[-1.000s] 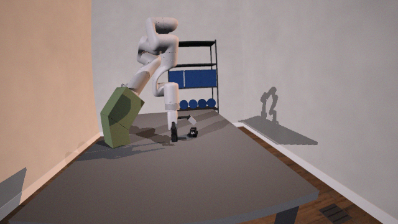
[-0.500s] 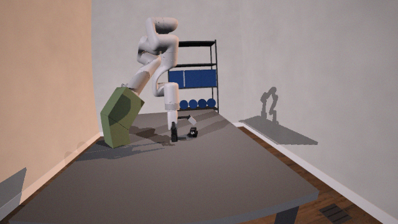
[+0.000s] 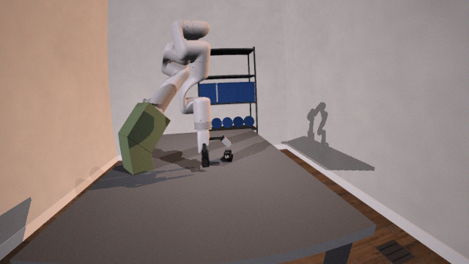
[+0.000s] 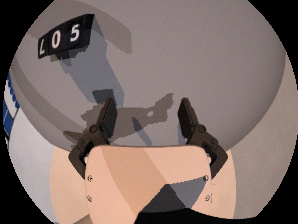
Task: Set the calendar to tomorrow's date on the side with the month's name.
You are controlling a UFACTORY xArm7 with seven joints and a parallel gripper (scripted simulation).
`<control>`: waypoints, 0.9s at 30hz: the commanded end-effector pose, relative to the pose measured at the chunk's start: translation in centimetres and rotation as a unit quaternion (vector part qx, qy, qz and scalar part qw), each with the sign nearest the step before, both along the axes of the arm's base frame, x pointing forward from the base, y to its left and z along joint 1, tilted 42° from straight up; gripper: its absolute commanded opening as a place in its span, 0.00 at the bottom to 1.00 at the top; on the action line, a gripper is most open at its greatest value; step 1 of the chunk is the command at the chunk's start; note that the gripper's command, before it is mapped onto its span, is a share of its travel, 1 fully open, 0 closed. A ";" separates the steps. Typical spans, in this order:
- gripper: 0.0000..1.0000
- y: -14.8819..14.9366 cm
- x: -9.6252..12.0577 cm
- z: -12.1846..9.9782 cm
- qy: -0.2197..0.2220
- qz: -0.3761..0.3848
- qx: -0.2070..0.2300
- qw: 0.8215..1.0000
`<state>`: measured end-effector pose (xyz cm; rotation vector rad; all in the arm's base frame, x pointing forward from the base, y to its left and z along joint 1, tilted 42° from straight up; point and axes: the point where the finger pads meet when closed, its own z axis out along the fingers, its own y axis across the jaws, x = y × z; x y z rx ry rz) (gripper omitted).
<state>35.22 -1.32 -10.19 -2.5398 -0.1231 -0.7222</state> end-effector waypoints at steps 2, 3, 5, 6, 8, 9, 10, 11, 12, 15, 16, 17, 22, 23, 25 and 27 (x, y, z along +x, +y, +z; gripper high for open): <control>1.00 -0.1 0.0 0.0 0.000 -0.001 -0.001 1.000; 1.00 -0.1 0.0 0.0 0.000 -0.001 -0.001 1.000; 1.00 -0.1 0.0 0.0 0.000 -0.001 -0.001 1.000; 1.00 -0.1 0.0 0.0 0.000 -0.001 -0.001 1.000; 1.00 -0.1 0.0 0.0 0.000 -0.001 -0.001 1.000; 1.00 -0.1 0.0 0.0 0.000 -0.001 -0.001 1.000; 1.00 -0.1 0.0 0.0 0.000 -0.001 -0.001 1.000; 1.00 -0.1 0.0 0.0 0.000 -0.001 -0.001 1.000; 1.00 -0.1 0.0 0.0 0.000 -0.001 -0.001 1.000; 1.00 -0.1 0.0 0.0 0.000 -0.001 -0.001 1.000; 1.00 -0.1 0.0 0.0 0.000 -0.001 -0.001 1.000; 1.00 -0.1 0.0 0.0 0.000 -0.001 -0.001 1.000; 1.00 -0.1 0.0 0.1 0.000 -0.001 -0.001 1.000; 1.00 -0.2 -0.1 0.2 0.000 -0.001 -0.001 1.000; 1.00 -0.2 -0.1 0.2 0.000 -0.001 -0.001 1.000; 1.00 -0.4 -0.3 0.6 0.000 -0.001 -0.001 1.000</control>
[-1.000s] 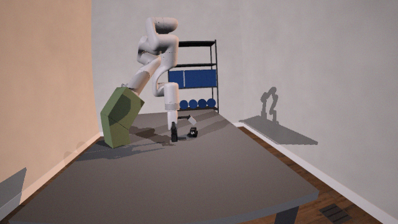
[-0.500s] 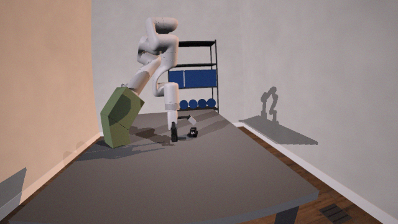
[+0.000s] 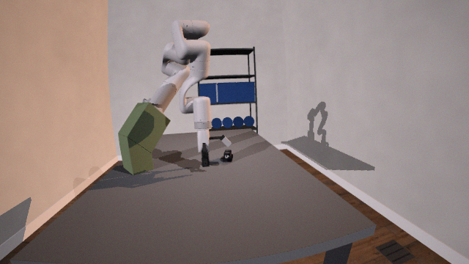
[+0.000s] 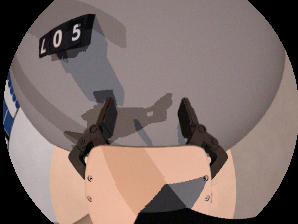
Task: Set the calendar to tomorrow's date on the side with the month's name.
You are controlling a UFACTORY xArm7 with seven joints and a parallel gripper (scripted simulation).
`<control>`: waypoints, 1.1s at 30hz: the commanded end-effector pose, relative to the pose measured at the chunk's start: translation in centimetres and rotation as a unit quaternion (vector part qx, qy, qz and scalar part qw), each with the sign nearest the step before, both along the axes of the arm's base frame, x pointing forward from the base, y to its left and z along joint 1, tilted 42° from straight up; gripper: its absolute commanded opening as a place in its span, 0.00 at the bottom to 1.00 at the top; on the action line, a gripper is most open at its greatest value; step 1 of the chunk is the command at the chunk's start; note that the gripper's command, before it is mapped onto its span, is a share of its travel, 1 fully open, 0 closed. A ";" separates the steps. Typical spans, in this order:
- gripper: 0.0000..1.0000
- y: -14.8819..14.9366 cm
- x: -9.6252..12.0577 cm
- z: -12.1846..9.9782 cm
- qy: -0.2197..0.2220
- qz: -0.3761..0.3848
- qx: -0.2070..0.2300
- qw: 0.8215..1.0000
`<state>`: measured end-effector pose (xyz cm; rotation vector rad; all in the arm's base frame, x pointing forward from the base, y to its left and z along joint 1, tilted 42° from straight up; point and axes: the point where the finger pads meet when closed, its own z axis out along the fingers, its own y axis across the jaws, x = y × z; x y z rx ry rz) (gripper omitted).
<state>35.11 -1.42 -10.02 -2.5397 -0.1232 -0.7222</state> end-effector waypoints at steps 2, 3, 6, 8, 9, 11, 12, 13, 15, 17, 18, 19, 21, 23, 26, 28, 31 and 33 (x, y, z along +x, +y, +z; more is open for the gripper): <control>1.00 -0.7 -0.6 0.9 0.000 -0.001 -0.001 1.000; 1.00 -0.9 -0.8 1.2 0.000 -0.001 -0.001 1.000; 1.00 -1.6 -1.4 2.3 0.000 -0.001 -0.001 1.000; 1.00 -2.0 -1.8 2.9 0.000 -0.001 -0.001 1.000; 1.00 -2.2 -2.0 3.2 0.000 -0.001 -0.001 1.000; 1.00 -2.5 -2.3 3.7 0.000 -0.001 -0.001 1.000; 1.00 -2.6 -2.5 3.9 0.000 -0.001 -0.001 1.000; 1.00 -2.7 -2.6 4.0 0.000 -0.001 -0.001 1.000; 1.00 -2.7 -2.6 4.0 0.000 -0.001 -0.001 1.000; 1.00 -2.8 -2.7 4.2 0.000 -0.001 -0.001 1.000; 1.00 -2.9 -2.7 4.3 0.000 -0.001 -0.001 1.000; 1.00 -2.9 -2.7 4.3 0.000 -0.001 -0.001 1.000; 1.00 -2.9 -2.7 4.3 0.000 -0.001 -0.001 1.000; 1.00 -2.9 -2.7 4.3 0.000 -0.001 -0.001 1.000; 1.00 -2.9 -2.7 4.3 0.000 -0.001 -0.001 1.000; 1.00 -2.9 -2.7 4.3 0.000 -0.001 -0.001 1.000; 1.00 -2.8 -2.7 4.3 0.000 -0.001 -0.001 1.000; 1.00 -2.9 -2.7 4.3 0.001 -0.002 0.000 1.000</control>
